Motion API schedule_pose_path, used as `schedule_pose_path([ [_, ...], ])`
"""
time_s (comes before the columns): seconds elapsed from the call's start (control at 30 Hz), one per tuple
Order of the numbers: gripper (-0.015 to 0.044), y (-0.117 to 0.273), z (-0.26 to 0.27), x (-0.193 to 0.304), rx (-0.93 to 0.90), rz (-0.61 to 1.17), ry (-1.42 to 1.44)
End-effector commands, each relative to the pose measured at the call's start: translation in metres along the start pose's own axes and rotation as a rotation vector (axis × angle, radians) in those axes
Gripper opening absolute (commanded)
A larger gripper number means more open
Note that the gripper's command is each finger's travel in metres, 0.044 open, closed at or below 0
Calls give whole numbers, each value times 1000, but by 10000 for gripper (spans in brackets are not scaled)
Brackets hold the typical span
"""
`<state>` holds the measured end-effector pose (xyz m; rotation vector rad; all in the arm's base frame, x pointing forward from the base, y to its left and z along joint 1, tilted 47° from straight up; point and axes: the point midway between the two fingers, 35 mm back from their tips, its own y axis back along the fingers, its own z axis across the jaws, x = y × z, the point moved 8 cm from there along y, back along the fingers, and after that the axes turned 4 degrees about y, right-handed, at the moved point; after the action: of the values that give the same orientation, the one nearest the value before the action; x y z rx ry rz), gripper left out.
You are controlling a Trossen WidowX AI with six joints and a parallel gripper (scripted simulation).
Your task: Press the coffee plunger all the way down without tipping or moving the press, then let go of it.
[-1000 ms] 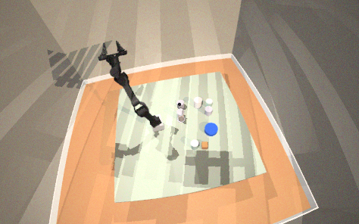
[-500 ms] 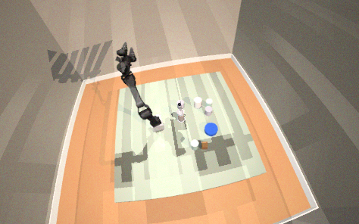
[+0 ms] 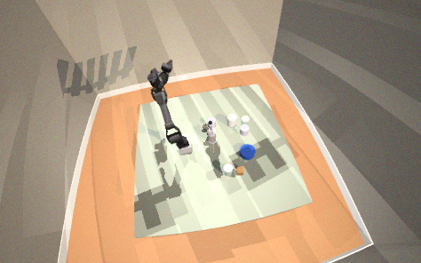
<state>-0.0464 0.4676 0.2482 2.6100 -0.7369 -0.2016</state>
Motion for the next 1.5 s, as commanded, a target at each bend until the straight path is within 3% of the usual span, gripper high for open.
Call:
schedule_pose_path([
  [0.0,440,3,27,52,-94,223,-263],
  [0.47,440,26,74,137,-77,628,-637],
  [0.97,440,76,115,216,188,1022,-929],
  [1.23,440,107,129,250,398,1149,-1024],
  [1.47,440,113,155,265,404,1151,-1026],
])
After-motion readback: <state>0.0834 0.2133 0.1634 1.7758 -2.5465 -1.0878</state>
